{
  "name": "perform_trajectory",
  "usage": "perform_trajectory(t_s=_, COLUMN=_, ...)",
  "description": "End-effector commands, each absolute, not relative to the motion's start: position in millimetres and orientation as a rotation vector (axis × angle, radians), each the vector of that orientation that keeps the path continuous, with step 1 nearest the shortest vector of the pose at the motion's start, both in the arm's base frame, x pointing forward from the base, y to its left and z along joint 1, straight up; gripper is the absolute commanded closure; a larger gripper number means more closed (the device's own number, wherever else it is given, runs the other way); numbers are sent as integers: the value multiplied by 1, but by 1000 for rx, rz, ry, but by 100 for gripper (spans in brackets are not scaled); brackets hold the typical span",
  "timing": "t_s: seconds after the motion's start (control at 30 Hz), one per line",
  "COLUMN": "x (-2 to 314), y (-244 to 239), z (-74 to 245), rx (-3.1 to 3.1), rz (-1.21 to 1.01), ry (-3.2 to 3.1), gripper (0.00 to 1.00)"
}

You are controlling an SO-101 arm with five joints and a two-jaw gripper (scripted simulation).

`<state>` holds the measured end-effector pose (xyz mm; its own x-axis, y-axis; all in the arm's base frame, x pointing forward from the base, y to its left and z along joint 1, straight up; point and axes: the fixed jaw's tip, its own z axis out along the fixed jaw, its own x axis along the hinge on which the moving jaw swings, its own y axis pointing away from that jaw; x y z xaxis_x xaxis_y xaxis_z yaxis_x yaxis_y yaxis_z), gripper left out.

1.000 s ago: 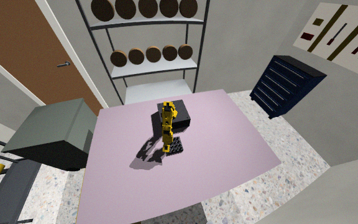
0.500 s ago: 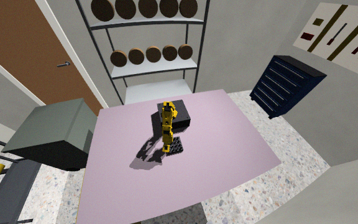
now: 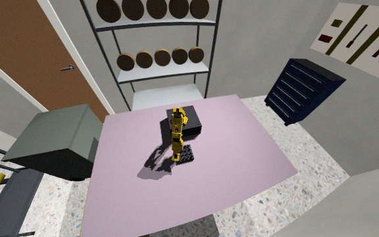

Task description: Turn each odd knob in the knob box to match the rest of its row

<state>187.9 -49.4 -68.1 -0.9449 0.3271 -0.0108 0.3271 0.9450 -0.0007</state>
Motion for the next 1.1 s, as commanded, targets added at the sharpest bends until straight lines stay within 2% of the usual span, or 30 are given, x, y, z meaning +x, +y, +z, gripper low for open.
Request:
perform_trajectory(t_s=0.0, x=185, y=-48, z=-69, rx=532, rz=1, ry=3099, gripper=92)
perform_trajectory(t_s=1.07, x=185, y=-48, z=-35, rx=532, rz=1, ry=3099, gripper=92)
